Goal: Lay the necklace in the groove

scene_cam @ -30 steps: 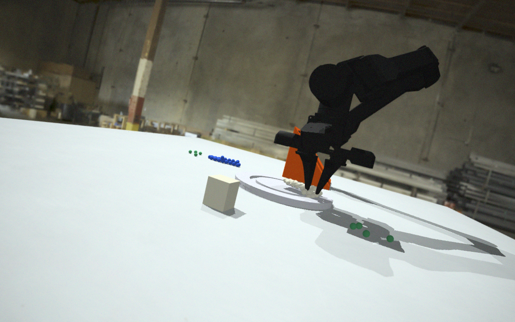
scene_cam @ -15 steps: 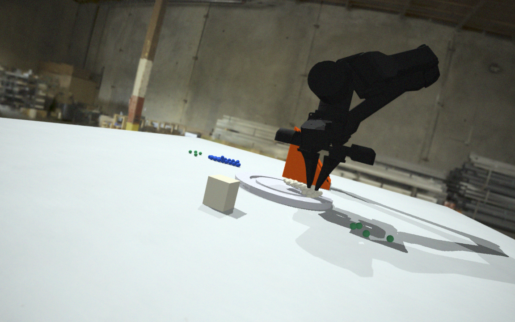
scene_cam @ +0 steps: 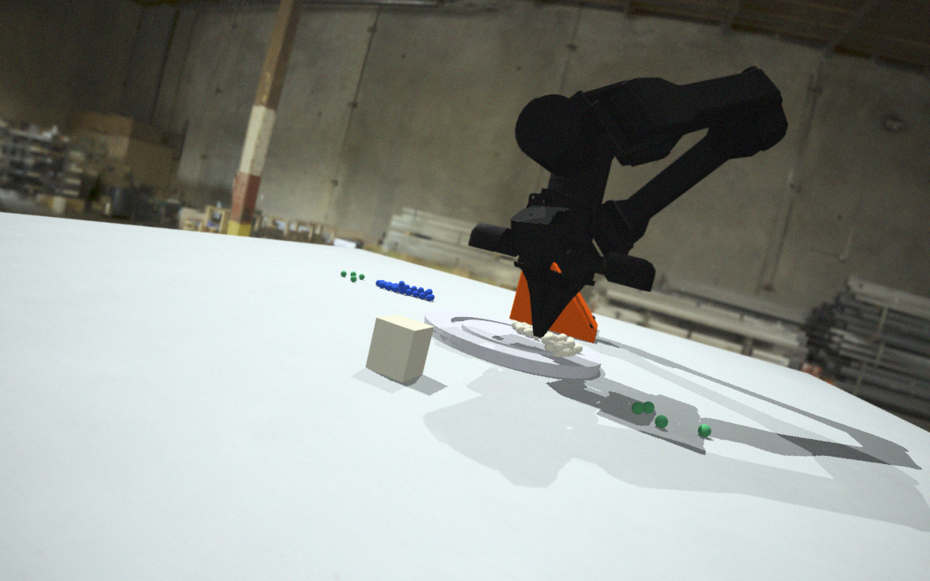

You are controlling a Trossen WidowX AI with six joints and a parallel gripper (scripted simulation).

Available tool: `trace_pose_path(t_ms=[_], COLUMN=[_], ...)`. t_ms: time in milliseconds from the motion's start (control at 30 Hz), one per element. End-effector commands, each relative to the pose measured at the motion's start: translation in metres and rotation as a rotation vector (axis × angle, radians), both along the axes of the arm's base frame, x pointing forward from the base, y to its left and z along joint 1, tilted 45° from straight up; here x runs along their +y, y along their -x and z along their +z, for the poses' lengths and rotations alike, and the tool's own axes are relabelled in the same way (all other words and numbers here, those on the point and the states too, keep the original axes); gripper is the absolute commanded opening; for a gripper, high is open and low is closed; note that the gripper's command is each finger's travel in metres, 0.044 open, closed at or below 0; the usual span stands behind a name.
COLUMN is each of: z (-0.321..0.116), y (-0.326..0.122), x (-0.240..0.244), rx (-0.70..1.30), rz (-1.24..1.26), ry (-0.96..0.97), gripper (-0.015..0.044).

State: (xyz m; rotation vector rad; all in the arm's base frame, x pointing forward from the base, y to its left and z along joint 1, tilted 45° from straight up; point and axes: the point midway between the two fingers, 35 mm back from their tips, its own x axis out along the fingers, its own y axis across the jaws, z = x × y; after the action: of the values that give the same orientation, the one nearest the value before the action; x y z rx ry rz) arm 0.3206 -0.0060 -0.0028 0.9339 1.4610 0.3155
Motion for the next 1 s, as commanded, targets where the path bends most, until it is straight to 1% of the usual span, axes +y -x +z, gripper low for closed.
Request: trace_pose_path(t_ms=[0, 500, 967], z=[-0.0031, -0.0079, -0.0042], y=[-0.0035, -0.0044, -0.004], x=[-0.0062, -0.0014, -0.0047], rx=[-0.003, -0.003, -0.004], rz=[-0.001, -0.001, -0.001], ry=[0.005, 0.005, 0.004], gripper=[0.0, 0.0, 0.0368])
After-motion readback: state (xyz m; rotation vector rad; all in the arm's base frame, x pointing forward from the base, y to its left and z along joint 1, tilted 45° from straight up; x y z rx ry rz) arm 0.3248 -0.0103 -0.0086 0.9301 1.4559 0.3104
